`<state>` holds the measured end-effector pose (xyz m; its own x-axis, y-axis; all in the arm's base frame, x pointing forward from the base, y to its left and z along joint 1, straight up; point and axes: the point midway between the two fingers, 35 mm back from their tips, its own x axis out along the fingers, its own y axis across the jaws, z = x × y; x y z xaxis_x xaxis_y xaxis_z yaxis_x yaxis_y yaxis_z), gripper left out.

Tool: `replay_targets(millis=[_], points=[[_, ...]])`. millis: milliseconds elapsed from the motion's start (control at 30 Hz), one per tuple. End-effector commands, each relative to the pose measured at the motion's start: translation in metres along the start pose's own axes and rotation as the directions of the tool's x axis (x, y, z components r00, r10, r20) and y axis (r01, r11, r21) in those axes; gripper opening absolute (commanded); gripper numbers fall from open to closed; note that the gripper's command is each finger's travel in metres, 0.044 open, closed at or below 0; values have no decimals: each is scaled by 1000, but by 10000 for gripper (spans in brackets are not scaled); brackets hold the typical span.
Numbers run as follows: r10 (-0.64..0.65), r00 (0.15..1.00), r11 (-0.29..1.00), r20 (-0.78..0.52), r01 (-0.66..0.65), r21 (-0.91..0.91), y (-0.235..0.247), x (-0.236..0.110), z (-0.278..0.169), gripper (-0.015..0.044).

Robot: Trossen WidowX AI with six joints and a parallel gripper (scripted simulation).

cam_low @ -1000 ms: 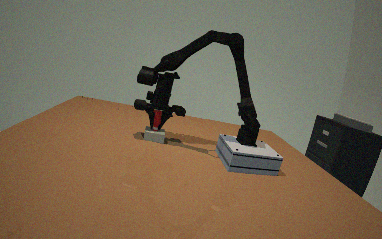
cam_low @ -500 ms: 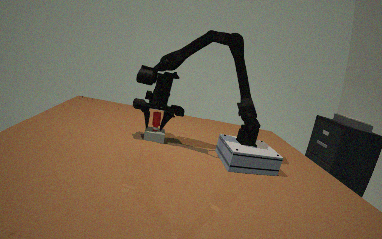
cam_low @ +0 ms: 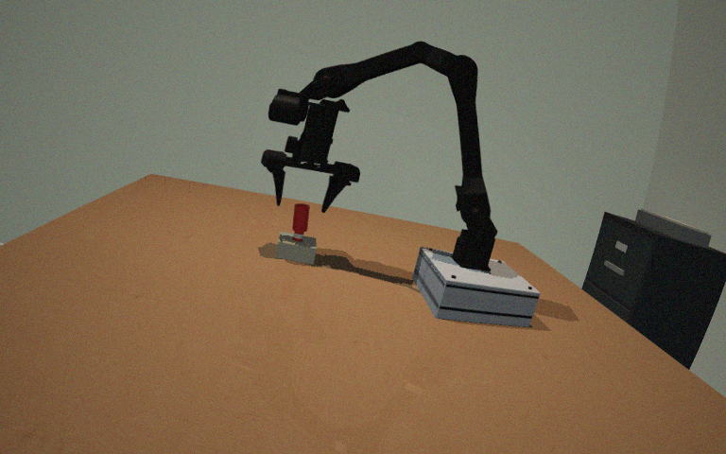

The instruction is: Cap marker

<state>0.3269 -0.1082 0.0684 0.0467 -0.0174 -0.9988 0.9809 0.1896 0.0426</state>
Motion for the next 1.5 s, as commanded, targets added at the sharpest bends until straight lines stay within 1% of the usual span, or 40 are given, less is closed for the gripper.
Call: replay_targets(millis=[0,33,100,167,233,333,433,533,567,600,1000,1467], points=[[11,1000,1000,4,-11,0,1,-15,0,440],[11,1000,1000,4,-11,0,1,-15,0,440],[10,1000,998,4,-10,-62,1,-16,-1,387],[7,1000,972,3,-6,-233,1,-20,-1,335],[4,1000,909,2,-3,-416,1,-23,-2,282],[-1,1000,752,0,1,-659,2,-29,-3,204],[-6,1000,531,-1,2,-847,2,-34,-5,125],[-11,1000,285,-3,0,-959,2,-39,-6,46],[-12,1000,240,-3,0,-971,2,-40,-6,20],[-12,1000,225,-3,0,-974,2,-40,-6,0],[-12,1000,225,-3,0,-974,2,-39,-6,0],[-12,1000,225,-3,0,-974,2,-20,-6,0]])
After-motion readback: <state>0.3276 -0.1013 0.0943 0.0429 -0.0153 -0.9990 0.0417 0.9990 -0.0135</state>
